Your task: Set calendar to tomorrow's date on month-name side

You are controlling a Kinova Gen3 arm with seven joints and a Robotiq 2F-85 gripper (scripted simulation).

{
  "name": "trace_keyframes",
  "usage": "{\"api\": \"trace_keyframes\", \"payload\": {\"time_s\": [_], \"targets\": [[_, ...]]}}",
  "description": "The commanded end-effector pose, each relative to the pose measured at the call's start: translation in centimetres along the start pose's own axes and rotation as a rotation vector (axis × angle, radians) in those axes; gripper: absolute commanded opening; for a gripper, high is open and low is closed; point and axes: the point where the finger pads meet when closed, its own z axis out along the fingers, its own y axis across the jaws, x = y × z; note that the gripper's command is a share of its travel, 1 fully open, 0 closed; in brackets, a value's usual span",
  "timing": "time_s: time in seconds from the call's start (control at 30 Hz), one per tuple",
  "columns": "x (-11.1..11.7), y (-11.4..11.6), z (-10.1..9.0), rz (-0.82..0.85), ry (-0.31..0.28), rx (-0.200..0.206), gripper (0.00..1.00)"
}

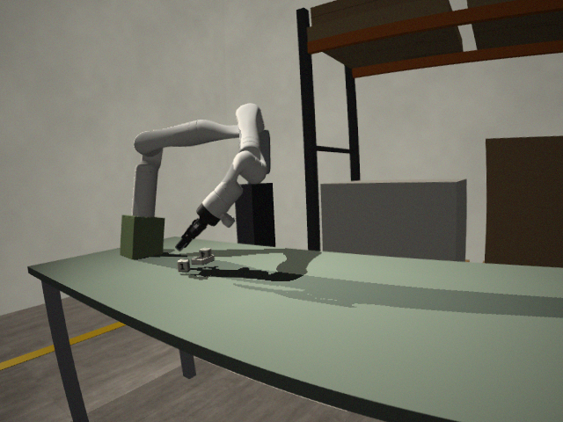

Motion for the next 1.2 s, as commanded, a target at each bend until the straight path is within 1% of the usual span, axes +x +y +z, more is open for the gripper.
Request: {"api": "trace_keyframes", "payload": {"time_s": [0.0, 0.17, 0.67, 1.17], "targets": [[0.7, 0.0, 0.5, 0.003, 0.003, -0.003, 0.48], [1.1, 0.0, 0.9, 0.003, 0.003, -0.003, 0.48], [3.1, 0.0, 2.9, 0.003, 0.003, -0.003, 0.48], [4.2, 0.0, 4.0, 0.003, 0.002, -0.002, 0.48]]}}
